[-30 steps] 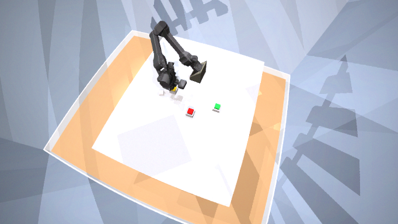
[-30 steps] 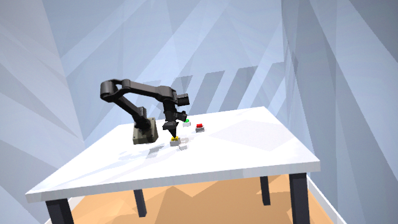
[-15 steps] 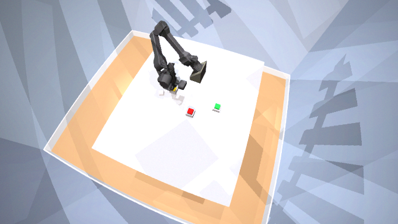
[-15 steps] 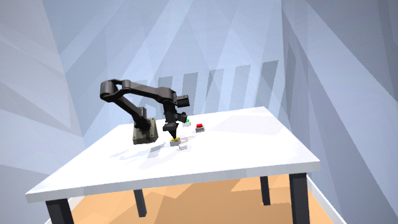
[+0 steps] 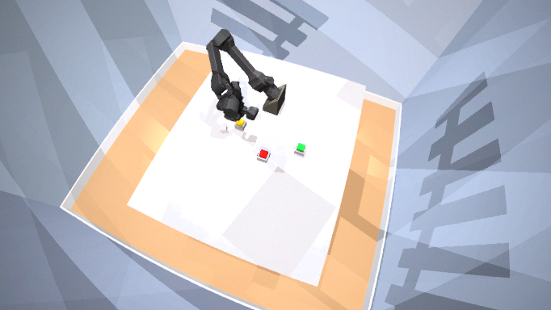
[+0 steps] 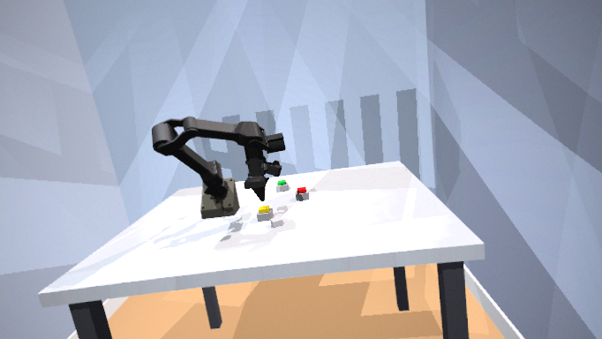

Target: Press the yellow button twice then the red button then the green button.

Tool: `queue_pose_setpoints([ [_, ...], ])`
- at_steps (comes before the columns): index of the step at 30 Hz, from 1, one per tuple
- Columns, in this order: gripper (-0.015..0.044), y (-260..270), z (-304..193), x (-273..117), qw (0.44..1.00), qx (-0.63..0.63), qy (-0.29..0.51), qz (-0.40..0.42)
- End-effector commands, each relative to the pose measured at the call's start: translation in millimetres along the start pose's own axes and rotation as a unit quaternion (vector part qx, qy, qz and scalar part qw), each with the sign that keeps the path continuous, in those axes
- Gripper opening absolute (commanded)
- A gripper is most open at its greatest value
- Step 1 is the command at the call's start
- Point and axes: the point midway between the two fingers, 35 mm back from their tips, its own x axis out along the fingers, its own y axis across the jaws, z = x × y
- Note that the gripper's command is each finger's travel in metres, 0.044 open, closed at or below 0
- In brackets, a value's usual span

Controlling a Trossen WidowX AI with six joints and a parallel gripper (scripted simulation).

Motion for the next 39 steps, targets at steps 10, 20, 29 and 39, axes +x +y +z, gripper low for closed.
queue_pose_setpoints([
  [10, 0.0020, 0.4, -0.3, 16.9, 1.000, 0.001, 0.002, 0.002],
  [20, 0.0020, -0.2, -1.1, 31.9, 1.000, 0.002, 0.002, 0.001],
  [29, 0.0020, -0.2, -1.1, 32.2, 1.000, 0.002, 0.002, 0.001],
  [39, 0.0020, 0.4, 0.3, 24.1, 1.000, 0.004, 0.001, 0.004],
])
